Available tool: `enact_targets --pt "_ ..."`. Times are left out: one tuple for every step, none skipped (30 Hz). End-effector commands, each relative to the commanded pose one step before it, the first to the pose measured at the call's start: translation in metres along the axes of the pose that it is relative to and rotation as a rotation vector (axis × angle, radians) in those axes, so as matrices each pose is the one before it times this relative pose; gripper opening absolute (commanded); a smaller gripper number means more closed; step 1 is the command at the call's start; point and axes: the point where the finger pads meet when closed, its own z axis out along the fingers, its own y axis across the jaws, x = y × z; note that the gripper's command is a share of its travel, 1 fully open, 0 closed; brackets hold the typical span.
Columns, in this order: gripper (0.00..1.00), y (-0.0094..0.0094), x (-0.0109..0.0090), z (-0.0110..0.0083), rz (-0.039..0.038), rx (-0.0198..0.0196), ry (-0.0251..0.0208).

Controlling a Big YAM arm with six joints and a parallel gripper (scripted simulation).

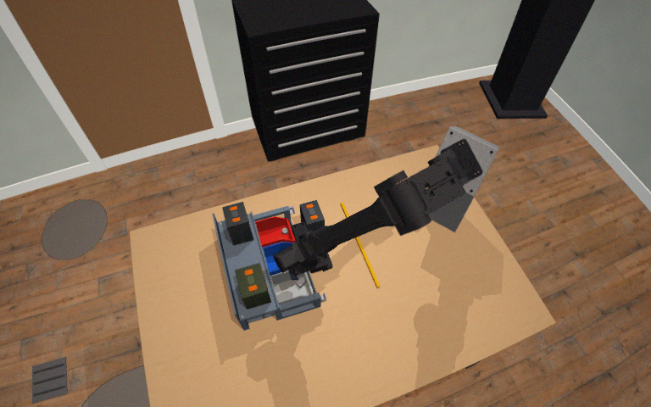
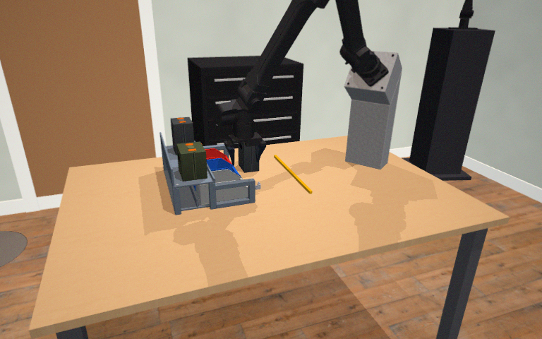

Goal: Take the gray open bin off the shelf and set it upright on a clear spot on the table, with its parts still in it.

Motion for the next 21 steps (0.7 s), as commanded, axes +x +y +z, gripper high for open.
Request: enact_targets --pt "0.90 0.01870 -0.00177 -0.00849 -0.00373 -0.04480 -0.00308" --pt "0.90 0.00000 0.00000 0.00000 0.00000 -0.00001 0.00000" --pt "0.90 0.00000 0.00000 0.00000 0.00001 0.00001 0.00000" --pt "0.90 0.00000 0.00000 0.00000 0.00000 0.00000 0.00000" --pt "0.90 0.00000 0.00000 0.00000 0.00000 0.00000 0.00000" --pt "0.90 0.00000 0.00000 0.00000 0.00000 -0.00001 0.00000" --pt "0.90 0.00000 0.00000 0.00000 0.00000 0.00001 0.00000" --pt "0.90 -0.00001 -0.00001 0.00003 0.00002 0.00005 0.00000" --pt "0.90 -0.00007 -0.00002 0.00016 0.00011 0.00027 0.00000" --pt "0.90 -0.00020 -0.00006 0.00042 0.00029 0.00072 0.00000" --pt "0.90 -0.00038 -0.00011 0.00079 0.00055 0.00137 0.00000" --pt "0.90 -0.00061 -0.00018 0.00126 0.00087 0.00219 -0.00001" --pt "0.90 -0.00088 -0.00026 0.00180 0.00112 0.00314 -0.00001" --pt "0.90 -0.00119 -0.00035 0.00243 0.00110 0.00422 -0.00002" --pt "0.90 -0.00120 -0.00015 0.00272 0.00081 0.00447 0.00020" --pt "0.90 -0.00060 0.00099 0.00163 -0.00082 0.00211 0.00113" --pt "0.90 -0.00063 0.00160 0.00133 -0.00174 0.00165 0.00180" --pt "0.90 -0.00047 0.00221 0.00122 -0.00244 0.00121 0.00274" --pt "0.90 0.00043 0.00344 0.00023 -0.00438 -0.00139 0.00393" --pt "0.90 -0.00014 0.00323 0.00102 -0.00402 0.00019 0.00382" --pt "0.90 0.00000 0.00000 0.00000 0.00000 0.00000 0.00000"
